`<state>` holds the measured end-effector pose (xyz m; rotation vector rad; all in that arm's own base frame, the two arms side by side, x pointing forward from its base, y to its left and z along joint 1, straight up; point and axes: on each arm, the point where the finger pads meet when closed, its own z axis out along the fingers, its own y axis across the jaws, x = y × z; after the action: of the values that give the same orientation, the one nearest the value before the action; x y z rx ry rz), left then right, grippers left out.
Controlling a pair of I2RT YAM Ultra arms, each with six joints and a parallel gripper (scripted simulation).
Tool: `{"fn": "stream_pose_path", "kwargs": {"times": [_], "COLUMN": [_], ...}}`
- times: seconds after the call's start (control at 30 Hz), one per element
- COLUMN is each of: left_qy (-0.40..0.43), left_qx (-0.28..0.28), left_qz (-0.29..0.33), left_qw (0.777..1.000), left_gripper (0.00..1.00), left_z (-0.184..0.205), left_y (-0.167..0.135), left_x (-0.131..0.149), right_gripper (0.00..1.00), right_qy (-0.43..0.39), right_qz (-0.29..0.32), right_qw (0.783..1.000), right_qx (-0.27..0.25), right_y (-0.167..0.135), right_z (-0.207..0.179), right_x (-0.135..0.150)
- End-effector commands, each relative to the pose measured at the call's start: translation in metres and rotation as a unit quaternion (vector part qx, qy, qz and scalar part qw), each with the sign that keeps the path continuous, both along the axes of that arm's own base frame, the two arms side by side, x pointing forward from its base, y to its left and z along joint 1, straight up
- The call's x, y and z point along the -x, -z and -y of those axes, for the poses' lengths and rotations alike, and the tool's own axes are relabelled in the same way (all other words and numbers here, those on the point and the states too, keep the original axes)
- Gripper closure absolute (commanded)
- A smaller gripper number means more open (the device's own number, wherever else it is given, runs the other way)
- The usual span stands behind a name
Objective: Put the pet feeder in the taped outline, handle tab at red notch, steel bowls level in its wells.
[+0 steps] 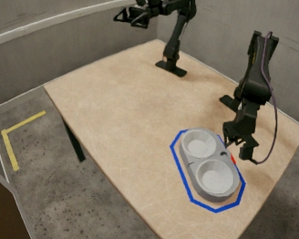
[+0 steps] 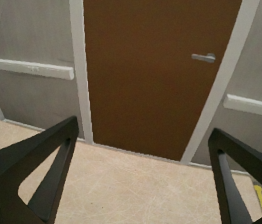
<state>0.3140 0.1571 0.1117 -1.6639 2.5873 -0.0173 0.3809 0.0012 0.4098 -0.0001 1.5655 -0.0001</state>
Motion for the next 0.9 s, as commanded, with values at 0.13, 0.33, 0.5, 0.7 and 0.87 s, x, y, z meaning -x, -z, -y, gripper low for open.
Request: {"fn": "stream_pose_path", "kwargs": {"times": [0.13, 0.33, 0.5, 0.7, 0.87], "left_qy": [0.123, 0.186, 0.243, 0.309, 0.349], "left_qx": [-0.092, -0.137, -0.186, -0.259, -0.314], "left_qz": [0.158, 0.232, 0.310, 0.400, 0.473], "left_qw": [0.975, 0.945, 0.900, 0.823, 0.745], "left_gripper": [0.53, 0.53, 0.53, 0.53, 0.53], "left_z": [0.013, 0.030, 0.048, 0.082, 0.112], "left_y": [-0.057, -0.076, -0.116, -0.179, -0.229], "left_x": [-0.068, -0.074, -0.095, -0.107, -0.101], "right_gripper": [0.00, 0.00, 0.00, 0.00, 0.00], "right_qy": [0.004, 0.005, 0.001, -0.001, -0.003], "right_qz": [0.000, -0.007, 0.001, -0.004, 0.015], "right_qw": [1.000, 1.000, 1.000, 1.000, 1.000], "right_qx": [-0.006, -0.006, -0.003, -0.005, -0.005], "right_y": [0.000, 0.004, 0.000, 0.002, -0.011], "right_z": [0.002, 0.004, 0.001, 0.001, -0.001], "right_x": [-0.002, -0.004, -0.001, -0.003, 0.005]}}
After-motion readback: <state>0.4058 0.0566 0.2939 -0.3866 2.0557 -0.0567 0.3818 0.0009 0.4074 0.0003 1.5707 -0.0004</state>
